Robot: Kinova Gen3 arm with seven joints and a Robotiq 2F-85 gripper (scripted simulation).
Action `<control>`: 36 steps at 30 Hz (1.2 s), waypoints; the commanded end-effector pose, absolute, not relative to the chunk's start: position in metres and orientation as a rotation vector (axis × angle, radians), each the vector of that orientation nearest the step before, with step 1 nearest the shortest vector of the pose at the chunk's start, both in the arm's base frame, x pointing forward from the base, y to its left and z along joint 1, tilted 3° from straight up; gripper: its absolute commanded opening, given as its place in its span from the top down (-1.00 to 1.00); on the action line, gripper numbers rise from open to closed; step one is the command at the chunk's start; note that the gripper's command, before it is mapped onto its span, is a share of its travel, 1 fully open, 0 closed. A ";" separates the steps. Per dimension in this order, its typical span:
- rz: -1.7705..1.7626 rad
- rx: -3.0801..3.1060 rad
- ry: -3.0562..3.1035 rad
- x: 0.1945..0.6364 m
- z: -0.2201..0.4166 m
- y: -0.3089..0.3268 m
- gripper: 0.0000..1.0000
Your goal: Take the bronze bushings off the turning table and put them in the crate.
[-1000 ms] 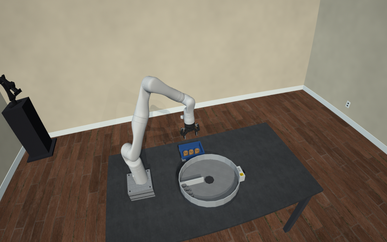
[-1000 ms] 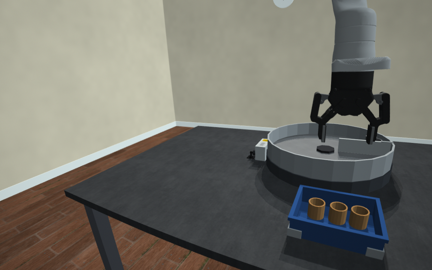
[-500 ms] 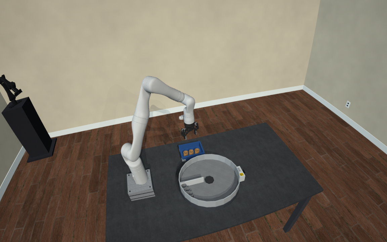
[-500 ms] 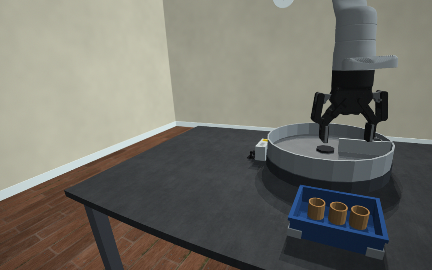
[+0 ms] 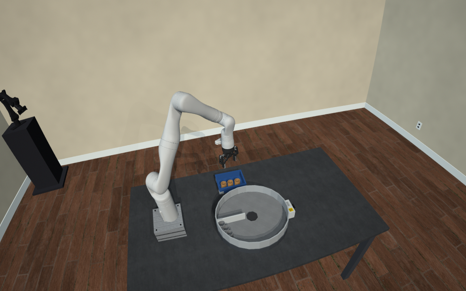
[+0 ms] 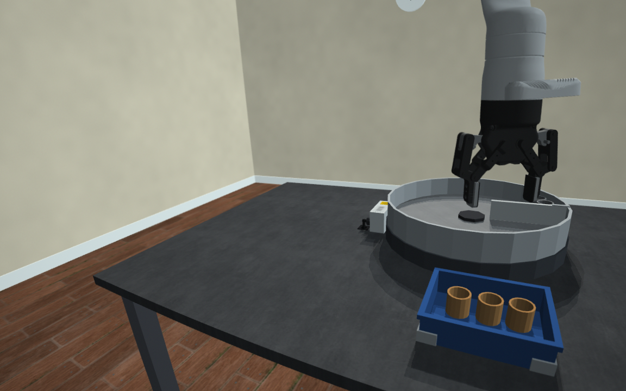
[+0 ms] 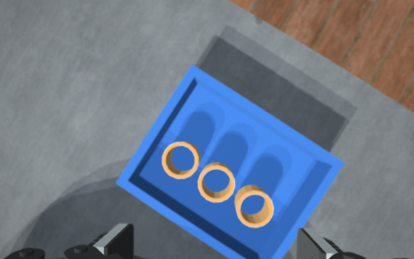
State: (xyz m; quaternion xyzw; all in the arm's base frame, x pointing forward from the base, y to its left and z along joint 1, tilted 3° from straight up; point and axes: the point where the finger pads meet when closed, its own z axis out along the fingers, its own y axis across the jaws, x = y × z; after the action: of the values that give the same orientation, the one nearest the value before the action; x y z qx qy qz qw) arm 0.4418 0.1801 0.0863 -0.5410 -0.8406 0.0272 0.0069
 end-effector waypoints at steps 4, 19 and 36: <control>0.074 -1.579 -2.696 0.444 0.089 0.179 -1.00; 0.070 -1.245 -2.860 0.444 0.092 0.180 -1.00; 0.065 -0.895 -2.982 0.444 0.095 0.181 -1.00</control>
State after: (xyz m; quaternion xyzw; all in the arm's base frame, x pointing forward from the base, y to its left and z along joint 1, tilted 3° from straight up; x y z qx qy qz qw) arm 0.4413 0.1840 0.0928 -0.2903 -0.9566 0.0233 0.0144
